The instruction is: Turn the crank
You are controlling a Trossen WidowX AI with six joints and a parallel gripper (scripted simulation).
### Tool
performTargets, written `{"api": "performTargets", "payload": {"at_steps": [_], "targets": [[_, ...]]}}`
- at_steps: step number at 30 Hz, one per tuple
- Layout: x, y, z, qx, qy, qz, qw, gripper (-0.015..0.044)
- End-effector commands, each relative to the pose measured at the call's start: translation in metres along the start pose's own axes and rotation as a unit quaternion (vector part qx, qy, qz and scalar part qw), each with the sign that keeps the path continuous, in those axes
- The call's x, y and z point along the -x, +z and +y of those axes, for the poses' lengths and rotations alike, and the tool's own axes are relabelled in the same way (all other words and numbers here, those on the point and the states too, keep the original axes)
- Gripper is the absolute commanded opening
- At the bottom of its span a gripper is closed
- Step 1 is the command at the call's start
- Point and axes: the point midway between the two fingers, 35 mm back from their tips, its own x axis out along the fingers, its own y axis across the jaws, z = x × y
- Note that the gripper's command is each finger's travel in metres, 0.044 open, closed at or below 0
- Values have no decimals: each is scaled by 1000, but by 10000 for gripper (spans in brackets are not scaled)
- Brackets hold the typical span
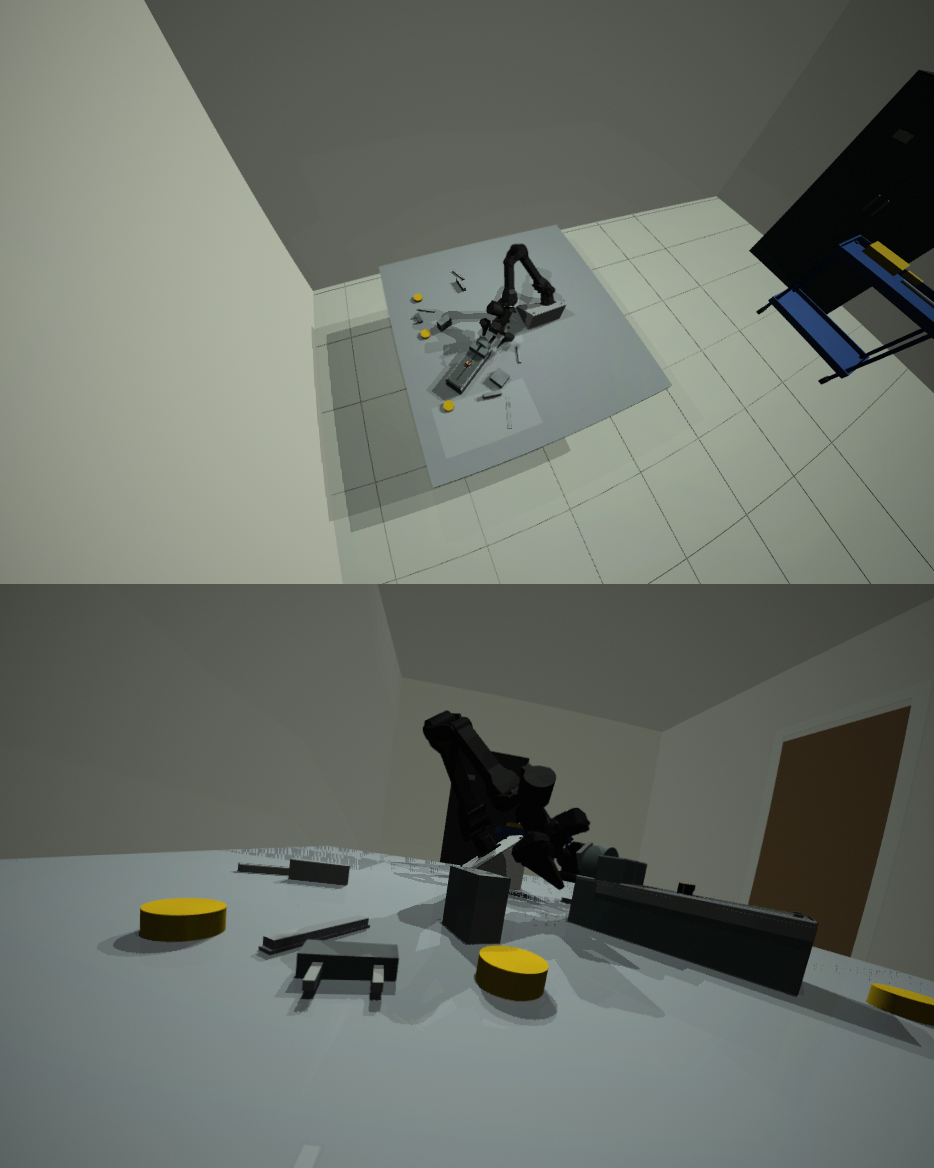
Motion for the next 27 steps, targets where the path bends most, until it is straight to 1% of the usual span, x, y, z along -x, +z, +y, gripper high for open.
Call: {"api": "performTargets", "payload": {"at_steps": [1, 3, 20, 27], "targets": [[-4, -5, 1, 2, 2, -1, 1000, 440], [-4, -5, 1, 2, 1, -1, 1000, 440], [-4, -5, 1, 2, 1, -1, 1000, 0], [-4, -6, 1, 2, 1, -1, 1000, 0]]}}
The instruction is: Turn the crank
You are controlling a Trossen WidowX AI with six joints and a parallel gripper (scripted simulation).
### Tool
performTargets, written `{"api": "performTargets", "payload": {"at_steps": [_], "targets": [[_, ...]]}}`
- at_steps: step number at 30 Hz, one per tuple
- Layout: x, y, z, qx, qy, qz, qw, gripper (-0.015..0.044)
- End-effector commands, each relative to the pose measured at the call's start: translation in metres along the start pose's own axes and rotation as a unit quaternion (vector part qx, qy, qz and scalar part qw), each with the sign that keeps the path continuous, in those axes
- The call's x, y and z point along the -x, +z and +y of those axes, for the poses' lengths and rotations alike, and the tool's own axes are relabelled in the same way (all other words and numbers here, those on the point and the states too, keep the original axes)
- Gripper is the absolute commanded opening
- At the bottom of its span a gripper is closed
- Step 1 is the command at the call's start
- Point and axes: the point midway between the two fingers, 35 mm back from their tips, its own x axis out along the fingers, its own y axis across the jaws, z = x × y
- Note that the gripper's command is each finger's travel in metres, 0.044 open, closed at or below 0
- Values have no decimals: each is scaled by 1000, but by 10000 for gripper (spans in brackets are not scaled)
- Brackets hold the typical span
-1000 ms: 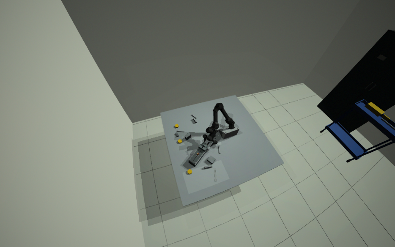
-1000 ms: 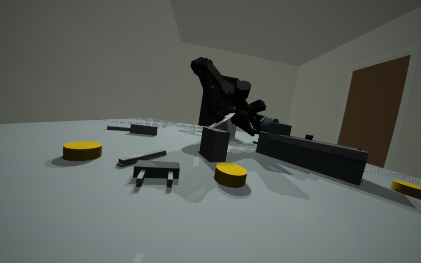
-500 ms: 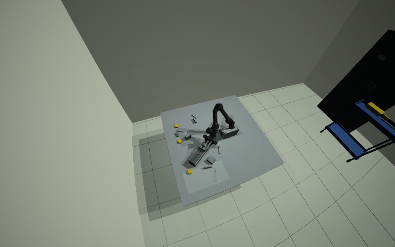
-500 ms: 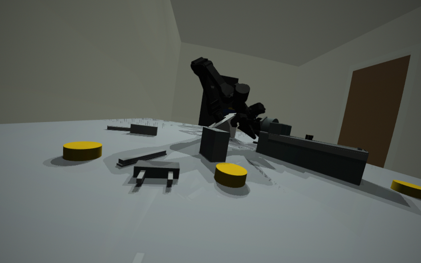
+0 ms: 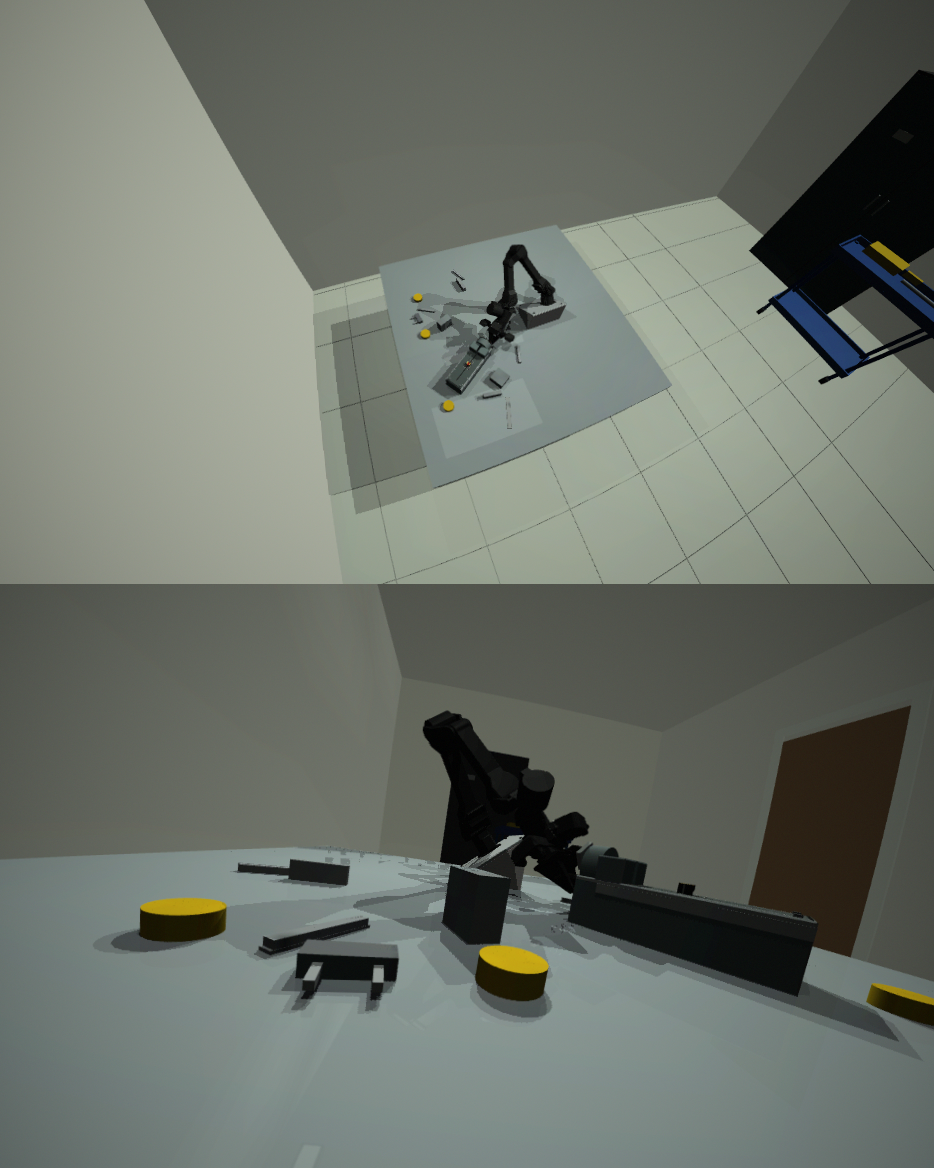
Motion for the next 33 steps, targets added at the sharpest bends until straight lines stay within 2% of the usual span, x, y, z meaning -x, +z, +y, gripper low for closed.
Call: {"api": "performTargets", "payload": {"at_steps": [1, 33], "targets": [[0, 0, 0, 1, 0, -1, 1000, 0], [8, 8, 11, 1, 0, -1, 1000, 0]]}}
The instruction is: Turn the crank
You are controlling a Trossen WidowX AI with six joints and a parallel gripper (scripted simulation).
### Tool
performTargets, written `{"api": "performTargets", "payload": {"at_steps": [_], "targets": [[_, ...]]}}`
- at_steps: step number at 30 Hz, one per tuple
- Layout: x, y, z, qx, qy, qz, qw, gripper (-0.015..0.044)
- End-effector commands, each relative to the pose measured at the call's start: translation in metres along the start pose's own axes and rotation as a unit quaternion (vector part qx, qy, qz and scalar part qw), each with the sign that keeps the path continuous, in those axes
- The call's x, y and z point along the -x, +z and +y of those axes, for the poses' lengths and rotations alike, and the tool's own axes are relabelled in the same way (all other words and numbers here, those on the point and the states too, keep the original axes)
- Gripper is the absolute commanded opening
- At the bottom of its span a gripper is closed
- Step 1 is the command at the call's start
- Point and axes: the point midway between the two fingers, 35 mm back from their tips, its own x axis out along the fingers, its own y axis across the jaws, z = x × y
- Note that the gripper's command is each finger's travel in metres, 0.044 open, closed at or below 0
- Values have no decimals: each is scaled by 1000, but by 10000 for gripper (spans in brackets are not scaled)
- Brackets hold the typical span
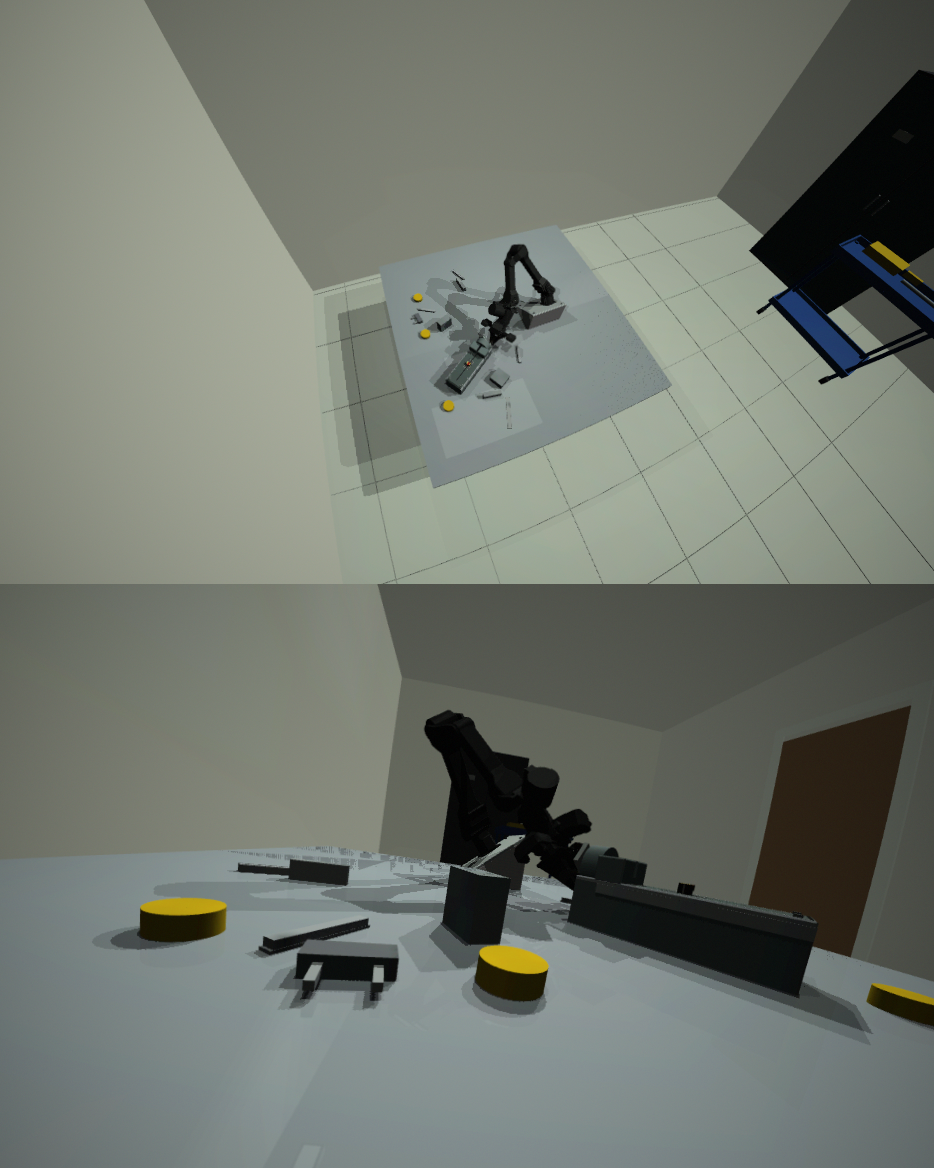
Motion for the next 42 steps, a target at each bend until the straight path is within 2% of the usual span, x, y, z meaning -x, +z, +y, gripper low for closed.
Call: {"api": "performTargets", "payload": {"at_steps": [1, 42], "targets": [[4, 4, 4, 4, 3, -3, 1000, 0], [22, 21, 5, 3, 3, -3, 1000, 0]]}}
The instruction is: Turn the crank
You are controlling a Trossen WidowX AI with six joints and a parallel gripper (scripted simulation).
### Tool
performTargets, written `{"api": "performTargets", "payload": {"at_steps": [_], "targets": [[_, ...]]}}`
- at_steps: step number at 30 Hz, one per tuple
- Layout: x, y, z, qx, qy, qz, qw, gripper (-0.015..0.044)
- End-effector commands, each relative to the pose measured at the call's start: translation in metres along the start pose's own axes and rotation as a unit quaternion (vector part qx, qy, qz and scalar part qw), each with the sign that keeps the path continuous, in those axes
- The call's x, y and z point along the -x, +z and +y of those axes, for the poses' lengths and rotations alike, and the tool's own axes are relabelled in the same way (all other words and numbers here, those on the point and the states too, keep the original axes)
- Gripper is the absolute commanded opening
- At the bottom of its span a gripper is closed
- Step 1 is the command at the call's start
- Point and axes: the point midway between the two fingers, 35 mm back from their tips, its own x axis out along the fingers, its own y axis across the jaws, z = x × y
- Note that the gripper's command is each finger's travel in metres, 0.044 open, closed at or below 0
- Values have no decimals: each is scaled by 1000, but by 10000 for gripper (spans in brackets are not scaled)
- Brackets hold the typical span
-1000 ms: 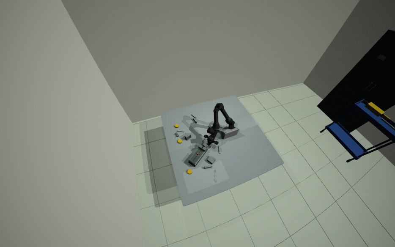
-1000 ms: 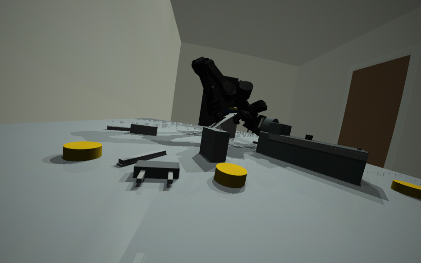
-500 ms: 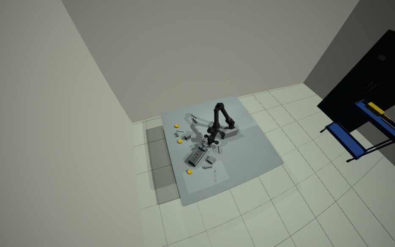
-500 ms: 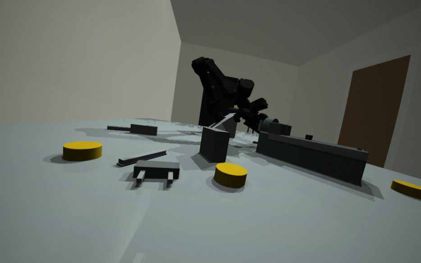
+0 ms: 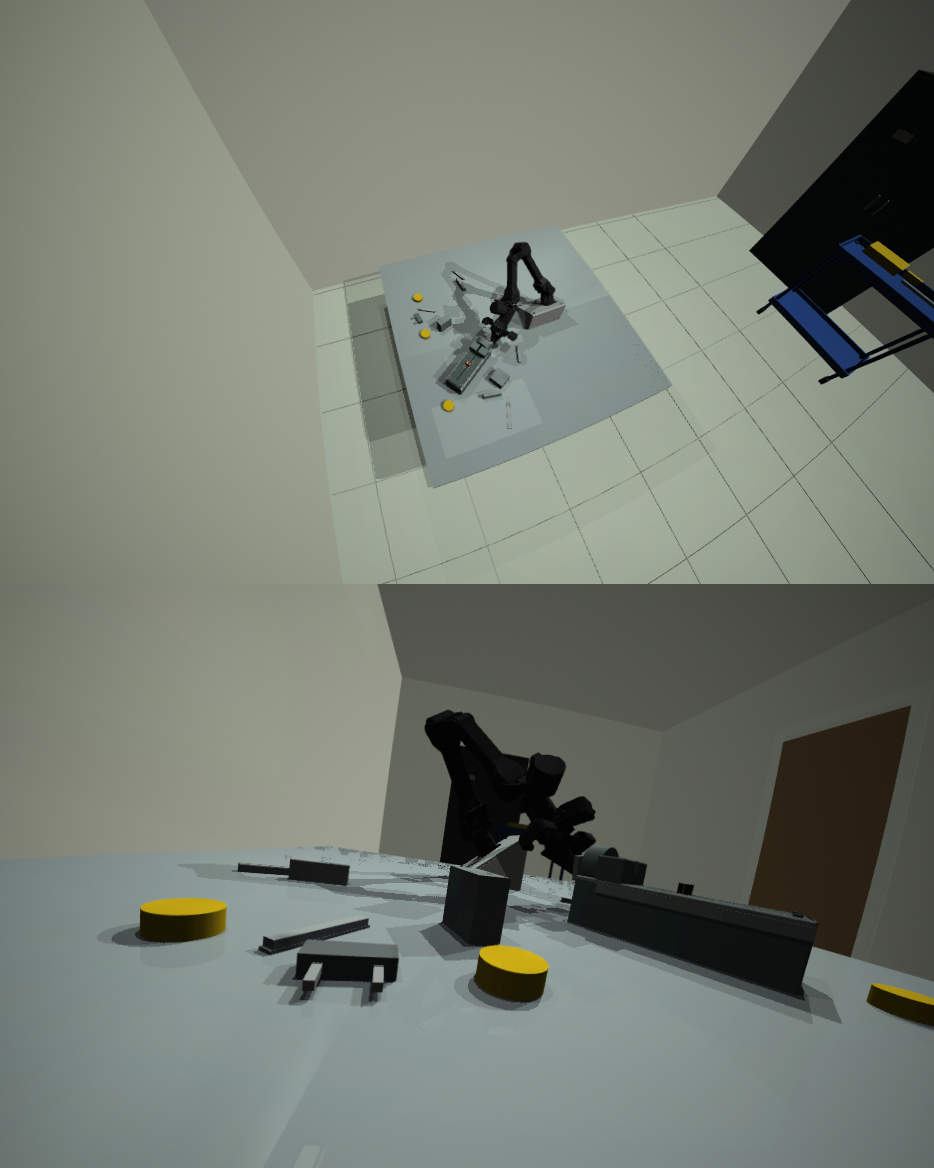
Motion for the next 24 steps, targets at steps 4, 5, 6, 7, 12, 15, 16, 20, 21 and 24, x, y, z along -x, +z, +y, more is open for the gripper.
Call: {"api": "performTargets", "payload": {"at_steps": [4, 5, 6, 7, 12, 15, 16, 20, 21, 24], "targets": [[6, 6, -2, 1, -1, -4, 1000, 0], [7, 7, -2, 1, -1, -4, 1000, 0], [7, 7, -2, 1, -1, -4, 1000, 0], [8, 7, -3, 1, -1, -4, 1000, 0], [8, 8, -4, 1, -1, -4, 1000, 0], [8, 8, -4, 1, -1, -4, 1000, 0], [8, 8, -4, 1, -1, -4, 1000, 0], [8, 8, -4, 1, -1, -4, 1000, 0], [8, 8, -4, 1, -1, -4, 1000, 0], [8, 8, -4, 1, -1, -4, 1000, 0]]}}
